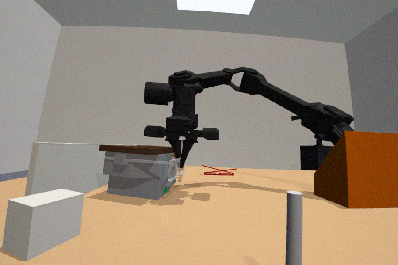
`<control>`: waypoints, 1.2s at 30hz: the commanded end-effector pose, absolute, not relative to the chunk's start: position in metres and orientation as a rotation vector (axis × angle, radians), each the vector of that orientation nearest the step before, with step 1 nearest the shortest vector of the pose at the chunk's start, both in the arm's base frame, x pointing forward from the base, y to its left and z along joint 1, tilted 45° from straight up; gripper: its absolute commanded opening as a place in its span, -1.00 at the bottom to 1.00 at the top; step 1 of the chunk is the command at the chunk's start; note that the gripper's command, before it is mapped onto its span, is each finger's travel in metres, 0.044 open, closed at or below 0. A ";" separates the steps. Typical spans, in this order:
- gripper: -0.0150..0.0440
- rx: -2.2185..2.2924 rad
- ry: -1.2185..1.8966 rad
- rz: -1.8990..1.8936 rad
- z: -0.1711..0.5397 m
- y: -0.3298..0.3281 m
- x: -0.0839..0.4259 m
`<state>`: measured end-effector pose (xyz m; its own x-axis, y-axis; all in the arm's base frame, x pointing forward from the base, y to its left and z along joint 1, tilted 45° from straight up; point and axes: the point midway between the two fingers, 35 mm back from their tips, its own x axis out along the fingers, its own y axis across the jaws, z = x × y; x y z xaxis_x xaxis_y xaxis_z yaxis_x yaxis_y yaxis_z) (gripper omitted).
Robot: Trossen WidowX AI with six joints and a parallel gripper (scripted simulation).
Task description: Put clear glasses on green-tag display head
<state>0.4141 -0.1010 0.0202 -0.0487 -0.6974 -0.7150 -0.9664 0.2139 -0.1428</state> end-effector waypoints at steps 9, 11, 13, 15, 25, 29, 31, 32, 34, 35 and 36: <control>-0.49 -1.552 1.816 0.504 0.019 -0.102 0.414; -0.49 -1.552 1.816 0.504 0.019 -0.102 0.414; -0.49 -1.552 1.816 0.504 0.019 -0.102 0.414; -0.49 -1.552 1.816 0.504 0.019 -0.102 0.414; -0.49 -1.552 1.816 0.504 0.019 -0.102 0.414; -0.22 -1.547 1.810 0.503 0.020 -0.101 0.414; -0.13 -1.547 1.810 0.503 0.020 -0.101 0.414; -0.13 -1.547 1.810 0.503 0.020 -0.101 0.414; -0.13 -1.547 1.810 0.503 0.020 -0.101 0.414; -0.13 -1.547 1.810 0.503 0.020 -0.101 0.414; -0.13 -1.547 1.810 0.503 0.020 -0.101 0.414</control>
